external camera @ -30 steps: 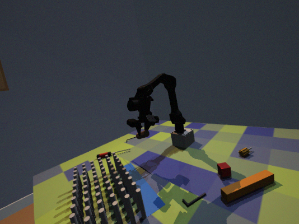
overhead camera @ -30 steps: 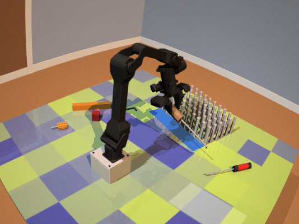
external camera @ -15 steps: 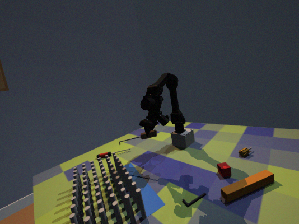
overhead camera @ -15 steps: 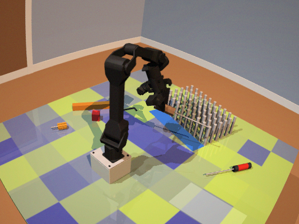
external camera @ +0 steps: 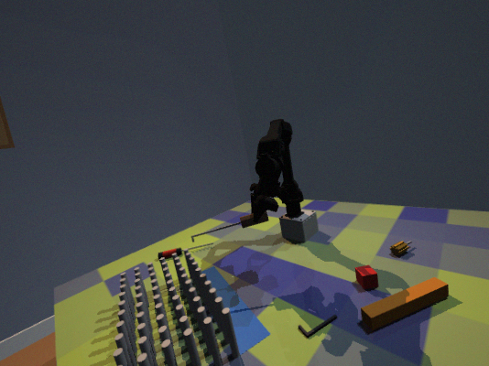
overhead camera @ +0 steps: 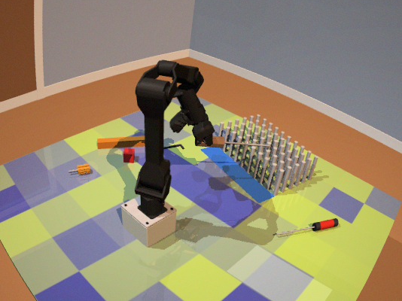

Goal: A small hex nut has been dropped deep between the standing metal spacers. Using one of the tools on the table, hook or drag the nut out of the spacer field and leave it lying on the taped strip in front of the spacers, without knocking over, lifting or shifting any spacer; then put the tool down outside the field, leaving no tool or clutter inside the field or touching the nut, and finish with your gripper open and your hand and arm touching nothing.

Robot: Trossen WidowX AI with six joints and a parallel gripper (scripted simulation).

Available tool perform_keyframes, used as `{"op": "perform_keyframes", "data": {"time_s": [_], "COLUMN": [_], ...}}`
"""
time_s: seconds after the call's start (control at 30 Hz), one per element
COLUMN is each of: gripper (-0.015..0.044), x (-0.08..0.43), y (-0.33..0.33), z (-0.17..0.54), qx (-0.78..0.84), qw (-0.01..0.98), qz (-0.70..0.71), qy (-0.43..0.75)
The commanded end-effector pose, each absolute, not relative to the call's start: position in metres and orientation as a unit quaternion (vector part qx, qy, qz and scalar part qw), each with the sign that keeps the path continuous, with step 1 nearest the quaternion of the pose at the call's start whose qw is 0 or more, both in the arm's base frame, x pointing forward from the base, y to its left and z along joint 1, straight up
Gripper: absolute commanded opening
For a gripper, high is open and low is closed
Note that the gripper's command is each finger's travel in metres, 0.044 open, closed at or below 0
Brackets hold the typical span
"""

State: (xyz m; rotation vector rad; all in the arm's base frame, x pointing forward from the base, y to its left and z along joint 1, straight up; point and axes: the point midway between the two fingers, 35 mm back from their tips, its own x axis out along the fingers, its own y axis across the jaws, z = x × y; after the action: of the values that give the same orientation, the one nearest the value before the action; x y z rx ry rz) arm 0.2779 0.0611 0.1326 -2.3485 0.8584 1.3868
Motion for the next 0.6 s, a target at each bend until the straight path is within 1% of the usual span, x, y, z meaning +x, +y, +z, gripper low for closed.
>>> {"op": "perform_keyframes", "data": {"time_s": [0.0,0.33,0.57], "gripper": [0.0,0.0,0.0], "x": [0.274,0.258,0.258], "y": [0.068,0.09,0.093], "z": [0.135,0.136,0.133], "qx": [-0.832,-0.861,-0.862], "qw": [0.093,-0.042,-0.051], "qz": [0.478,0.475,0.474], "qy": [0.266,0.178,0.172]}}
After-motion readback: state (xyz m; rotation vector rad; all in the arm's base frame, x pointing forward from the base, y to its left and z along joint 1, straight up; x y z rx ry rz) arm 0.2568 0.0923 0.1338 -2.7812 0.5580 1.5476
